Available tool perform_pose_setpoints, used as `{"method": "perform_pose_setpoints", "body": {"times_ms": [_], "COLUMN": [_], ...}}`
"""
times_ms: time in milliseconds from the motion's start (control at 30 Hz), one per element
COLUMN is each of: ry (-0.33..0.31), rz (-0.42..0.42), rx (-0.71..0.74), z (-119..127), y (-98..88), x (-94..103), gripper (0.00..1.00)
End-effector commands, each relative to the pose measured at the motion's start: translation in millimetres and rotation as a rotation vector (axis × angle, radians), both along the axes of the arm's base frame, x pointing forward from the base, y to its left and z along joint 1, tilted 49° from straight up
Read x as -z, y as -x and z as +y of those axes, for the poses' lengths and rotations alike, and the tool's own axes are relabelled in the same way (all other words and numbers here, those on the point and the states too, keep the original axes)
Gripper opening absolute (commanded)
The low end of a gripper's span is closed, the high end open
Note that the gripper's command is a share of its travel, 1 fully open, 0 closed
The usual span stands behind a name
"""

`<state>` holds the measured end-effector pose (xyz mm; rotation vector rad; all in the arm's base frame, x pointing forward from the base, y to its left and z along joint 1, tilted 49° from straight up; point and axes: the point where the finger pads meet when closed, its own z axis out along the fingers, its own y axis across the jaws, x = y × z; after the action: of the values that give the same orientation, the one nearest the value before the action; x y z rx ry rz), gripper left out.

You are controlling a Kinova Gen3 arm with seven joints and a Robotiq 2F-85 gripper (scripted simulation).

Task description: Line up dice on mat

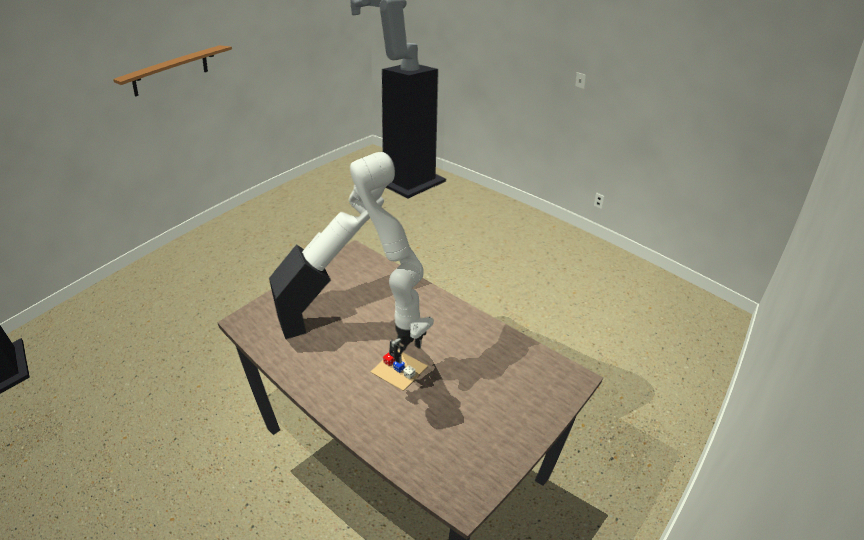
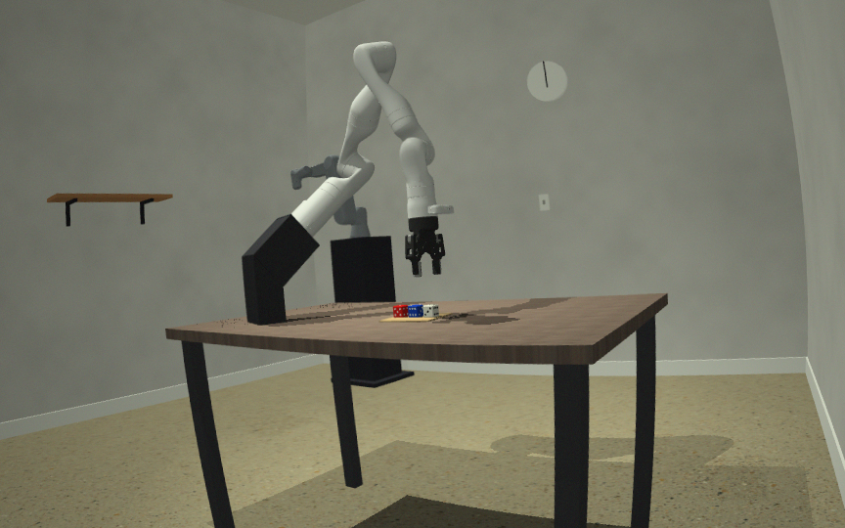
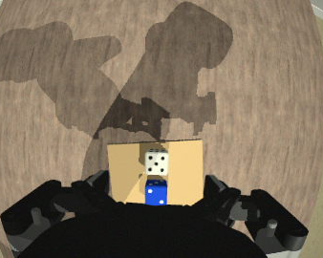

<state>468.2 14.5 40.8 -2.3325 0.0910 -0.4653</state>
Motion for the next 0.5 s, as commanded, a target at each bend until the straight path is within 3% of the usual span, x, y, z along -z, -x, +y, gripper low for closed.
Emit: {"method": "perform_pose_setpoints", "body": {"times_ms": [0, 467], "ry": [0.002, 0.003], "rz": [-0.001, -0.004], "rx": [-0.005, 0.005], "z": [-1.8, -39.9], "y": [2.8, 18.0], "x": [-3.6, -37.3], "gripper": [1.0, 1.0]}}
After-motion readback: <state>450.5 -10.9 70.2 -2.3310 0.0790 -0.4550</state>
